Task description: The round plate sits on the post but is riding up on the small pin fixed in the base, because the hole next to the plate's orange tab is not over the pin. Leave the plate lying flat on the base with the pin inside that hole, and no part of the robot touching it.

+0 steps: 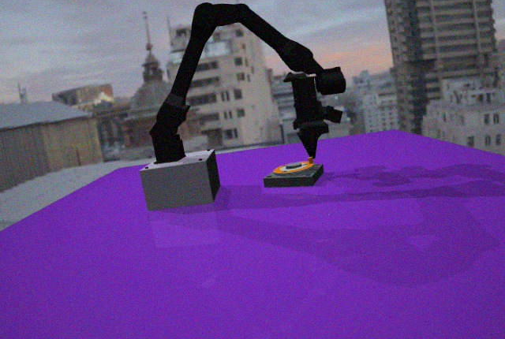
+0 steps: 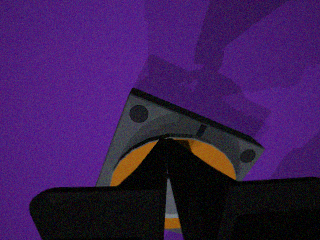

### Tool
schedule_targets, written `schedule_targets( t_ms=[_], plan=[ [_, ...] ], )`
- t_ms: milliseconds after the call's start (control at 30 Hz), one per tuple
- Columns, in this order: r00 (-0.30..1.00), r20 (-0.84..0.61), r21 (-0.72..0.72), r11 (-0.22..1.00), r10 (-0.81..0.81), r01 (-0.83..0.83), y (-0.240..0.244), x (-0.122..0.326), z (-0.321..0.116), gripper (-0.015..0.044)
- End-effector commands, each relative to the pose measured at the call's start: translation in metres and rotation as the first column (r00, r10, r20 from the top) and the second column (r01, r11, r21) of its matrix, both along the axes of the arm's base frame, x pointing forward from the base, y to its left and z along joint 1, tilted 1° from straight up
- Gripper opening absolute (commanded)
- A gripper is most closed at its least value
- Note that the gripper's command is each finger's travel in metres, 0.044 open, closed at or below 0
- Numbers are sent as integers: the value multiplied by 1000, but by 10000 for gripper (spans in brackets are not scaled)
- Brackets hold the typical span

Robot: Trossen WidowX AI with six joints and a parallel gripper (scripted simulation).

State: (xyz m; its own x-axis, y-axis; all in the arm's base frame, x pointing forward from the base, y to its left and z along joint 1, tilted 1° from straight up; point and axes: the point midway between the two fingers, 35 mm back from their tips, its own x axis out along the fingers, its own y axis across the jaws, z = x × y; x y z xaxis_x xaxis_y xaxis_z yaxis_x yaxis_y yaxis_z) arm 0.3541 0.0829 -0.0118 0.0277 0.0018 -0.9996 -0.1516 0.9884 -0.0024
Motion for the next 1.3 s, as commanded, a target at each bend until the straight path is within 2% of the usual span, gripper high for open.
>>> schedule_targets(
  t_ms=[0, 433, 733, 1267],
  plan=[
    [1000, -1, -6, 1000, -3, 3, -7, 1, 0, 0],
    [1000, -1, -7, 1000, -3, 3, -16, 2, -1, 0],
    [1000, -1, -7, 1000, -3, 3, -14, -3, 44, 0],
    [1000, -4, -3, 1000, -5, 5, -14, -2, 35, 0]
  ],
)
